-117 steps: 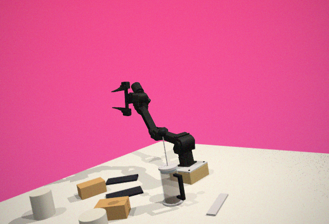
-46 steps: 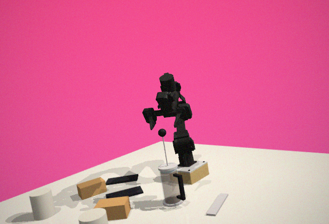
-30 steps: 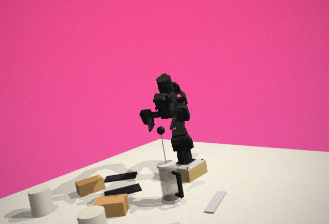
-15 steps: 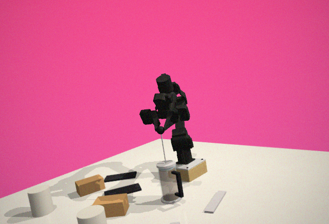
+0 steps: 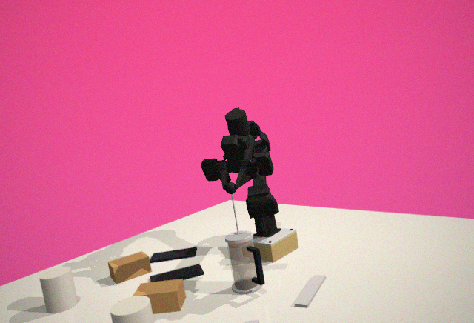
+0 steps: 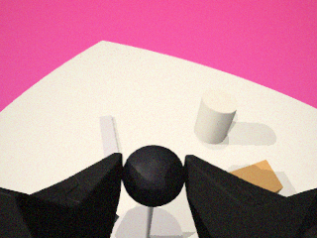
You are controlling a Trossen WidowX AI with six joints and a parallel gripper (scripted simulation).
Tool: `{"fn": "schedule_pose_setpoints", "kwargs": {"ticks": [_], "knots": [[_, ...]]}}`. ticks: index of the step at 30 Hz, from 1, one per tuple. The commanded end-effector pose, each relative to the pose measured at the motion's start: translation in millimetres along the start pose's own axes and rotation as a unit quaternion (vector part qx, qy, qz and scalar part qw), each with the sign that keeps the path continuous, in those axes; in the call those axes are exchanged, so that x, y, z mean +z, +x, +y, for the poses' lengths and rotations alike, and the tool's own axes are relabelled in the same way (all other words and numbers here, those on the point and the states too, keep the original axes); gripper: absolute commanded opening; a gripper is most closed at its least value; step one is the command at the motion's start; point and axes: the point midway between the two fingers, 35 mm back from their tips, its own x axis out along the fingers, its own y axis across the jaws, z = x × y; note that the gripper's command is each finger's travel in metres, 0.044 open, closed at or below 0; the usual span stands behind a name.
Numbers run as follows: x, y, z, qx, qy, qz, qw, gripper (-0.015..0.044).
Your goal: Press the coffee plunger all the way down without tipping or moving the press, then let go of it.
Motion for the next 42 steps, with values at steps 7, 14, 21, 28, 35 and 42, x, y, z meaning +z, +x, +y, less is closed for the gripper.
{"fn": "schedule_pose_setpoints", "kwargs": {"ticks": [7,14,21,28,35,42], "knots": [[-21,12,1,0.0,-0.003,0.013,1.0,0.012],[-30,19,1,0.0,-0.003,0.013,1.0,0.012],[-40,25,0,0.0,-0.003,0.013,1.0,0.012],[-49,31,0,0.0,-0.004,0.013,1.0,0.012],[-58,38,0,0.0,-0.004,0.013,1.0,0.012],[-67,45,0,0.0,-0.004,0.013,1.0,0.012]]}}
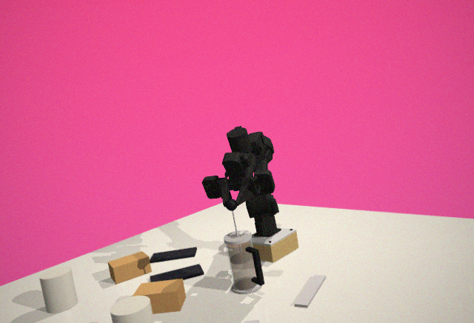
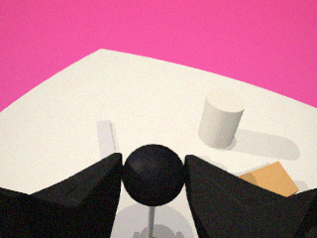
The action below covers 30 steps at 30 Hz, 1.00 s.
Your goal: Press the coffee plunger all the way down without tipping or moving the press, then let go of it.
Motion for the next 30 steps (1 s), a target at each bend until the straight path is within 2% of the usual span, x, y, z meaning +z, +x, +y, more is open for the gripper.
{"fn": "schedule_pose_setpoints", "kwargs": {"ticks": [1,30], "knots": [[-36,11,0,-0.001,-0.008,0.049,0.999,0.012],[-41,32,-1,-0.001,-0.008,0.048,0.999,0.012]]}}
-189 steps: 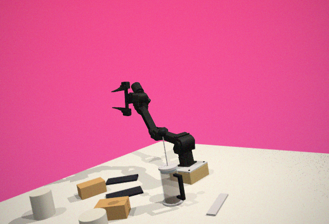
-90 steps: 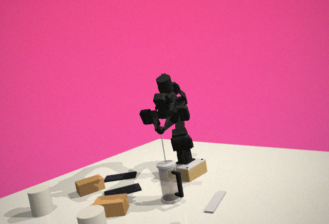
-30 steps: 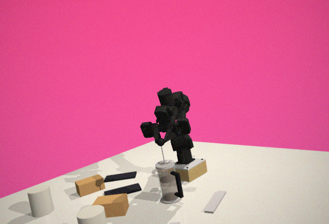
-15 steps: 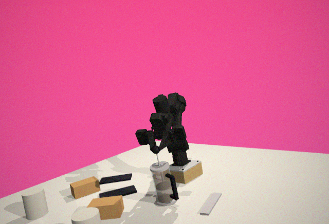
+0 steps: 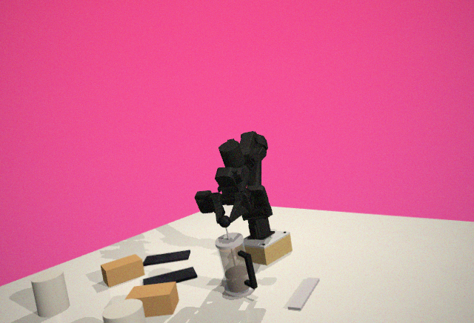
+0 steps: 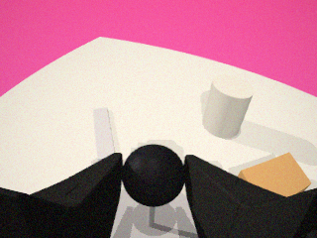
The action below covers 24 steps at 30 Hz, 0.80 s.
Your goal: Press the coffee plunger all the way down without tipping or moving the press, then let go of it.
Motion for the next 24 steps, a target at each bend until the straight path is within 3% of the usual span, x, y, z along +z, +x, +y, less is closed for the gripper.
{"fn": "schedule_pose_setpoints", "kwargs": {"ticks": [1,24], "knots": [[-20.3,7.6,-0.1,-0.002,-0.007,0.035,0.999,0.012],[-15.8,13.0,0.4,-0.002,-0.007,0.034,0.999,0.012]]}}
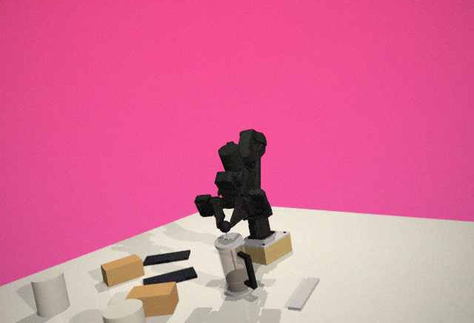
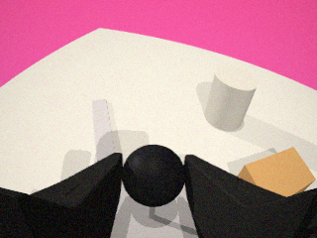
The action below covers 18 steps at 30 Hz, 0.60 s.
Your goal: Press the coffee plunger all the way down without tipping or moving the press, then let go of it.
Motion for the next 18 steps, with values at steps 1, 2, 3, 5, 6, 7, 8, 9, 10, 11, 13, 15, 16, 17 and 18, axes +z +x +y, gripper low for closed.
{"fn": "schedule_pose_setpoints", "kwargs": {"ticks": [1,2,3,5,6,7,8,9,10,11,13,15,16,17,18], "knots": [[-10.0,4.3,0.0,-0.001,-0.006,0.019,1.0,0.012],[-9.9,4.5,0.0,-0.001,-0.006,0.019,1.0,0.012],[-9.7,4.7,0.0,-0.001,-0.006,0.019,1.0,0.012],[-9.5,5.0,0.0,-0.001,-0.006,0.019,1.0,0.012],[-9.4,5.1,0.0,-0.001,-0.006,0.019,1.0,0.012],[-9.3,5.3,0.1,-0.001,-0.006,0.019,1.0,0.012],[-9.1,5.4,0.1,-0.001,-0.006,0.019,1.0,0.012],[-9.0,5.6,0.1,-0.001,-0.006,0.019,1.0,0.012],[-8.9,5.7,0.1,-0.001,-0.006,0.019,1.0,0.012],[-8.8,5.9,0.2,-0.001,-0.006,0.019,1.0,0.012],[-8.6,6.2,0.2,-0.001,-0.006,0.019,1.0,0.012],[-8.4,6.5,0.3,-0.001,-0.006,0.019,1.0,0.012],[-8.3,6.7,0.3,-0.001,-0.006,0.019,1.0,0.012],[-8.1,6.8,0.3,-0.001,-0.006,0.019,1.0,0.012],[-8.0,7.0,0.3,-0.001,-0.006,0.019,1.0,0.012]]}}
